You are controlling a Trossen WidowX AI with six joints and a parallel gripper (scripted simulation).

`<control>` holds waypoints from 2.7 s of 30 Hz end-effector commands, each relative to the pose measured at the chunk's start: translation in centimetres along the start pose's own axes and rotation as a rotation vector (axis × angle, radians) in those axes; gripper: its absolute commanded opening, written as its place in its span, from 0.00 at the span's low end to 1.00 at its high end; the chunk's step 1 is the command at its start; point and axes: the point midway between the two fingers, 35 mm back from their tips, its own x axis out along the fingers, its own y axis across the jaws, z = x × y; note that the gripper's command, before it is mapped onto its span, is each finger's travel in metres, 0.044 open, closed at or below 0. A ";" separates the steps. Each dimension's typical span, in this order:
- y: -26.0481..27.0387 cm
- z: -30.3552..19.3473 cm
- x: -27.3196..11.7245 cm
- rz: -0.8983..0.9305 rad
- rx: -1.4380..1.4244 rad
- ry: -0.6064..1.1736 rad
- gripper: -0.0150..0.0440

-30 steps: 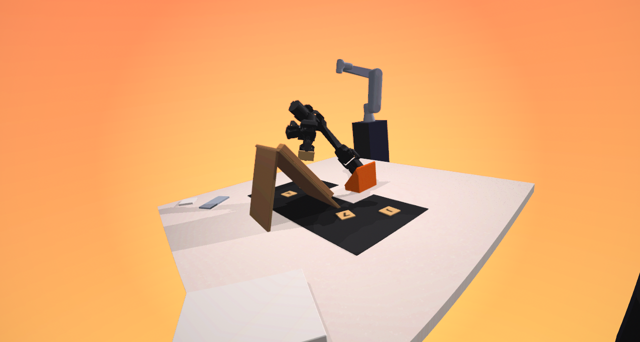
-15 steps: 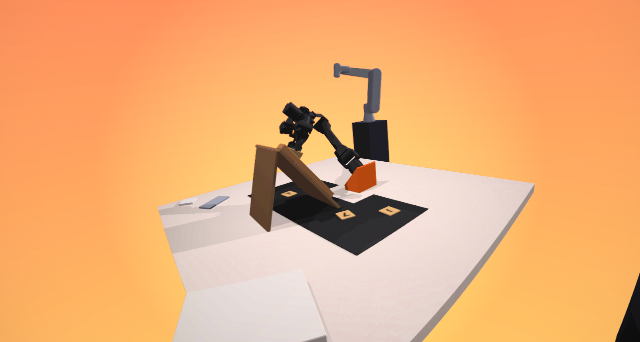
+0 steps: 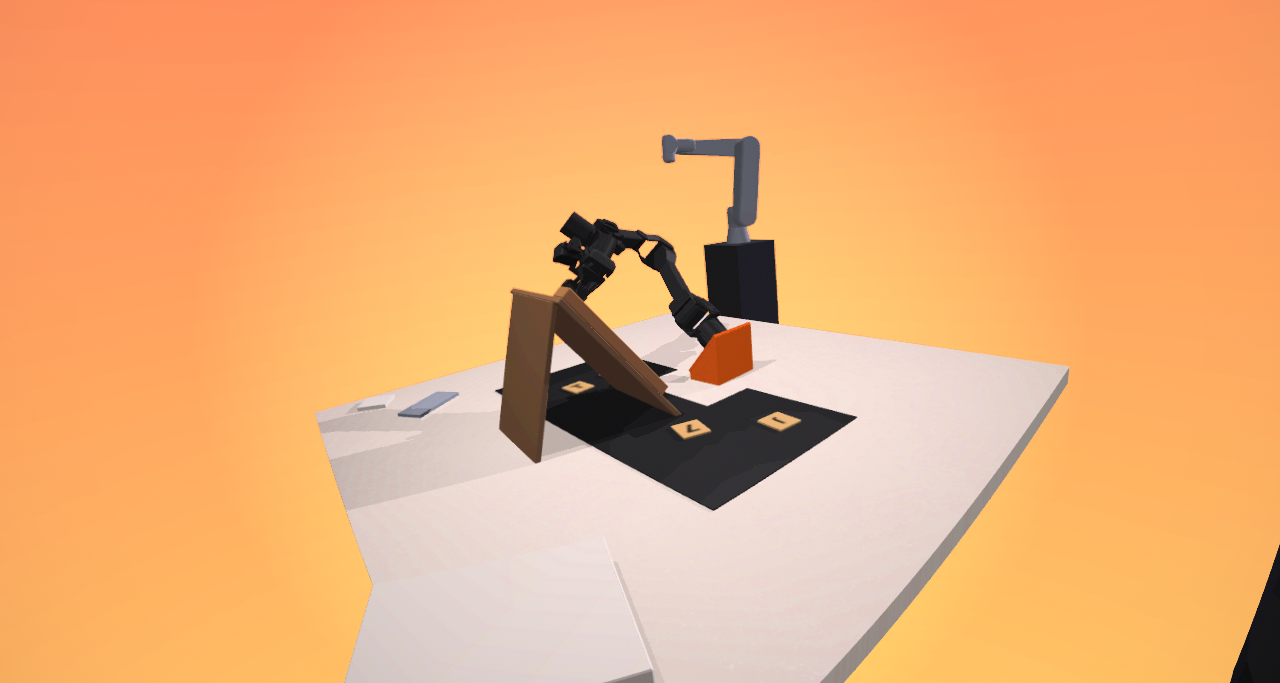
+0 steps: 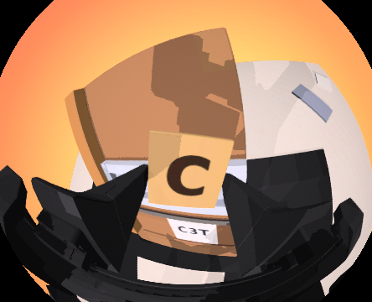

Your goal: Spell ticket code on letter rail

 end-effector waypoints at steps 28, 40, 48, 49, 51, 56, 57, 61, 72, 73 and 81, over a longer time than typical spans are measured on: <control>-12.3 -0.6 -4.5 -0.362 -0.331 -0.083 0.25; -13.6 -0.2 -1.3 -0.366 -0.332 -0.088 0.25; -13.7 -0.2 -1.3 -0.366 -0.332 -0.088 0.25; -13.7 -0.2 -1.3 -0.366 -0.332 -0.088 0.25; -13.6 -0.2 -1.3 -0.366 -0.332 -0.088 0.25; -13.4 -0.3 -1.3 -0.366 -0.332 -0.088 0.25; -13.4 -0.3 -1.3 -0.366 -0.332 -0.088 0.25; -13.2 -0.4 -1.3 -0.365 -0.332 -0.088 0.25; -12.7 -0.5 -1.1 -0.365 -0.331 -0.088 0.25; -12.7 -0.5 -1.0 -0.365 -0.331 -0.088 0.25; -12.3 -0.7 -0.9 -0.365 -0.331 -0.088 0.25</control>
